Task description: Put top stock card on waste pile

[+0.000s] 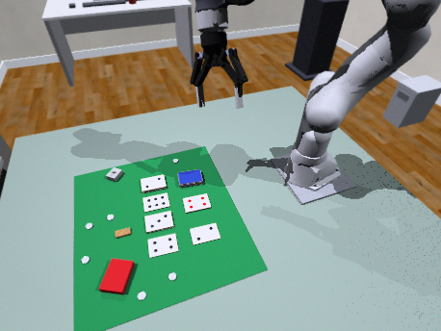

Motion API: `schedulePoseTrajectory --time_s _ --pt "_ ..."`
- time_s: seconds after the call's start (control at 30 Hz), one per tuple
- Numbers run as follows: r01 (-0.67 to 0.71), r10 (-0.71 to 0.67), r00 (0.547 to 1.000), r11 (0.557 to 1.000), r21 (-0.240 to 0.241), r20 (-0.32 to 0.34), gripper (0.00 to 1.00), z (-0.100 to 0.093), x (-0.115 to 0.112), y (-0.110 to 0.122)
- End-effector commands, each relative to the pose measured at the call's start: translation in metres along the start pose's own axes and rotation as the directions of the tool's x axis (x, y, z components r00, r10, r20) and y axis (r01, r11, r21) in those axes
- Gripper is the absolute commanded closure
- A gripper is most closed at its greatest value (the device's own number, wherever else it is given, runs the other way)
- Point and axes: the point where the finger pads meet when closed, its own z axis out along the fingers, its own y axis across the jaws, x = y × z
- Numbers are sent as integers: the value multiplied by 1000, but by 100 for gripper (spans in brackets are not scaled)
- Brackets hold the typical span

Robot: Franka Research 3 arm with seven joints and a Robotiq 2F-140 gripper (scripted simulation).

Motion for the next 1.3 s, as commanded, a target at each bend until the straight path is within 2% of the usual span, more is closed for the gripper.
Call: schedulePoseTrajectory --time_s 0.0,0.07,0.13,0.17,0.23,0.3,0.47,0.53,0.6,0.63,0.87,1.03,1.27 --pt "0 0 1000 1000 0 0 0 0 0 0" --pt "-3 3 1000 1000 1 -1 0 0 0 -1" --pt "-59 60 998 998 23 -28 0 11 1 -14" --pt "-120 123 991 991 51 -55 0 23 3 -28" --pt "-266 282 954 953 142 -106 0 59 7 -67" --pt "-304 329 937 934 190 -120 0 85 7 -86" --pt "-374 416 899 893 251 -138 0 168 -5 -123" --pt "-392 439 887 880 267 -145 0 190 -12 -143" --pt "-392 439 887 880 267 -145 0 190 -12 -143" --pt "-418 470 871 862 287 -144 0 194 -15 -149" --pt "-518 579 813 767 379 -61 0 194 -15 -149" --pt "-597 654 757 688 413 6 0 194 -15 -149" --pt "-597 654 757 688 413 6 0 194 -15 -149"
